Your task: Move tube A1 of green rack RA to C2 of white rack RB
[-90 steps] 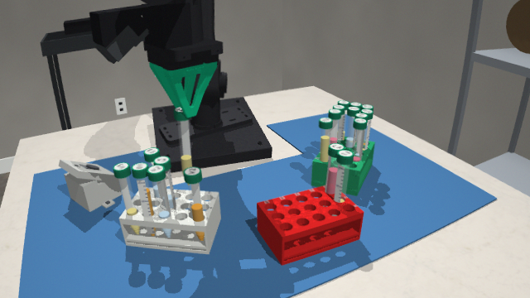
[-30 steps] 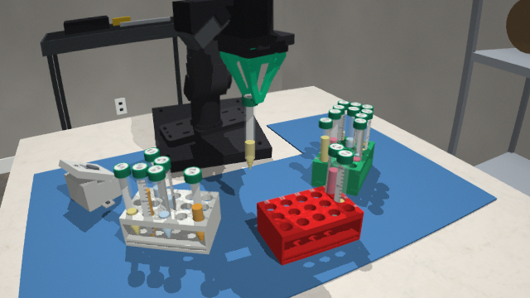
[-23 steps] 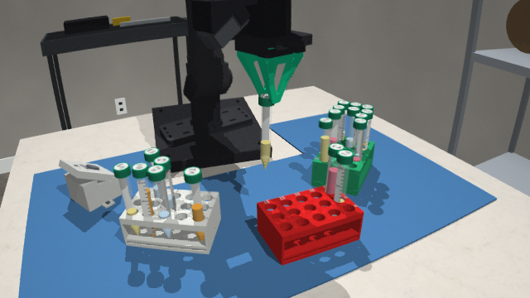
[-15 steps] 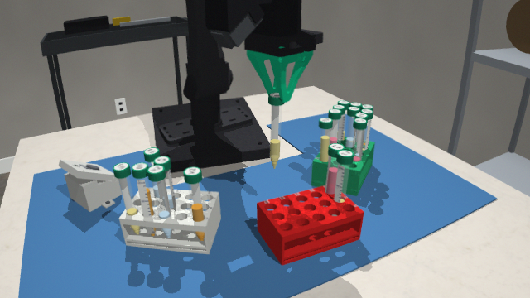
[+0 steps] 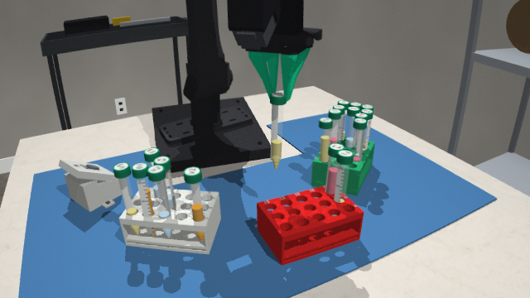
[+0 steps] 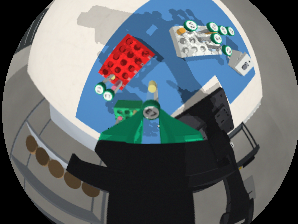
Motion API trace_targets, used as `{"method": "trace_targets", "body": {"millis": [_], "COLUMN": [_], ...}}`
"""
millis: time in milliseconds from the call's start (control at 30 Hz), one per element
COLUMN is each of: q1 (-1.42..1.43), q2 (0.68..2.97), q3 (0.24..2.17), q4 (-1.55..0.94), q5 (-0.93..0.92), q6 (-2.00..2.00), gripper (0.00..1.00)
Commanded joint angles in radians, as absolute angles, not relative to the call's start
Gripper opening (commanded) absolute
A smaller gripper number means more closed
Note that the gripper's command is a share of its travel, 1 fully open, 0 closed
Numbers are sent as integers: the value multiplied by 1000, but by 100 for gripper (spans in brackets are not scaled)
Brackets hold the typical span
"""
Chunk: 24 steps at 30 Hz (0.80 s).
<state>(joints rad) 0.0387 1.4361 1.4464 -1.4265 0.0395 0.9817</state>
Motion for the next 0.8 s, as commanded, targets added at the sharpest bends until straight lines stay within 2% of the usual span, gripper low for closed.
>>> {"method": "trace_targets", "body": {"millis": [0,767], "q1": [39,39], "q2": [1431,1430], "q3": [1453,1453], "q4": [-1426,-1426], "q5": [45,45], "q6": [840,140], "gripper": [0,0]}}
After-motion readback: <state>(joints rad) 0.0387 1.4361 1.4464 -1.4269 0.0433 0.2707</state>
